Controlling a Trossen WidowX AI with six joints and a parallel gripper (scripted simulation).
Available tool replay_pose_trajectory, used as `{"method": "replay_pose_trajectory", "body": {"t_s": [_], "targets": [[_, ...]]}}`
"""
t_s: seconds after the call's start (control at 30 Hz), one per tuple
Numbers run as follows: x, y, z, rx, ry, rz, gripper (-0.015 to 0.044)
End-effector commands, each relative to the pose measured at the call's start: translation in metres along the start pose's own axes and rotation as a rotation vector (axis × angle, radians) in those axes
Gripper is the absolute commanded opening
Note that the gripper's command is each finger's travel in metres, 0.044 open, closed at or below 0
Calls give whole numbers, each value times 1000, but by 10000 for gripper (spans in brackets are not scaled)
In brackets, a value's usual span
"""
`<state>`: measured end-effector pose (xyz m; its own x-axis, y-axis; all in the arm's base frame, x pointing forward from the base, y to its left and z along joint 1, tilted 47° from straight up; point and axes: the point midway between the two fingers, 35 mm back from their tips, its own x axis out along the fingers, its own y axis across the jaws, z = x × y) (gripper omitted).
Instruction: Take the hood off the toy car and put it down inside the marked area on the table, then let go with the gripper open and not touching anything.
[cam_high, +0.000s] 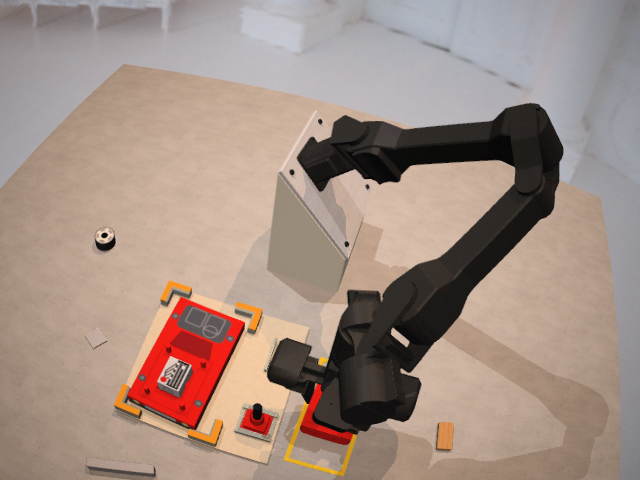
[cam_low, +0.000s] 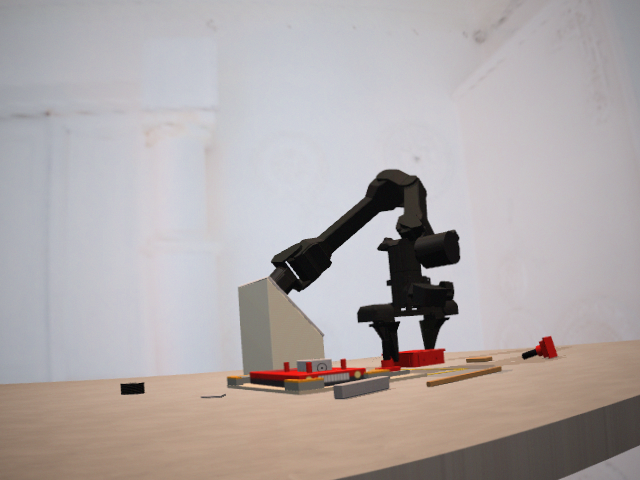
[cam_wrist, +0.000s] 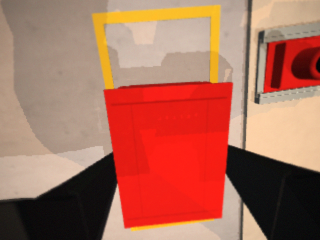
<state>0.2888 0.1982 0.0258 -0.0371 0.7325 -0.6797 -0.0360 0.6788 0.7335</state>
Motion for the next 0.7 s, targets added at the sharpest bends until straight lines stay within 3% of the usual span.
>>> {"method": "replay_pose_trajectory", "body": {"t_s": [0.0, 0.6, 0.67], "targets": [[3, -1, 0, 3, -1, -3, 0], [11, -1, 0, 3, -1, -3, 0], [9, 0, 0, 0, 0, 1, 53]]}}
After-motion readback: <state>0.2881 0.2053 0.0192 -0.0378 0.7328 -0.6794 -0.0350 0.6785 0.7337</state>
